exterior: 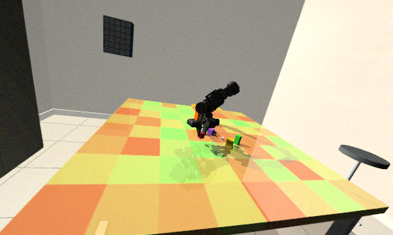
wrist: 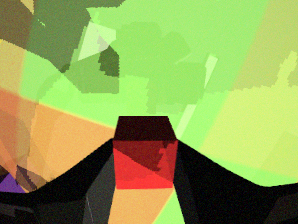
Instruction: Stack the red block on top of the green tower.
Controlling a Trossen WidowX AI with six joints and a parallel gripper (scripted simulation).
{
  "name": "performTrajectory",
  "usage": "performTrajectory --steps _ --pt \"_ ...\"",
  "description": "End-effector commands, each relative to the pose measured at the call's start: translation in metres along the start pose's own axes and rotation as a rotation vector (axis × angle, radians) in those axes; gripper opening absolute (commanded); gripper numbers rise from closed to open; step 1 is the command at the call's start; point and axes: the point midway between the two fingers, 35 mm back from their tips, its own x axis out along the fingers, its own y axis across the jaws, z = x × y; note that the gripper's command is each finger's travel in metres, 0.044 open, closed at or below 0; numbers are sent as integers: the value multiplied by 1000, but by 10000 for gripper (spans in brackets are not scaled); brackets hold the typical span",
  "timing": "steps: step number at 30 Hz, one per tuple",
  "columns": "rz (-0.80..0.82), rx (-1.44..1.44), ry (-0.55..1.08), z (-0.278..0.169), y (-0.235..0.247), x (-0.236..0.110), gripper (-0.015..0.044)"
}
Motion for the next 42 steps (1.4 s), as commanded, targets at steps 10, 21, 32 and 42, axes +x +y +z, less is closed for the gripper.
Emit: performTrajectory --steps 10,21,32,42 --pt "-14 -12 -4 3 1 -64 0" --pt "-15 -12 -3 3 2 -81 0" --pt "-24 -9 0 34 63 -84 0" --pt "-25 -8 -1 56 131 -83 0"
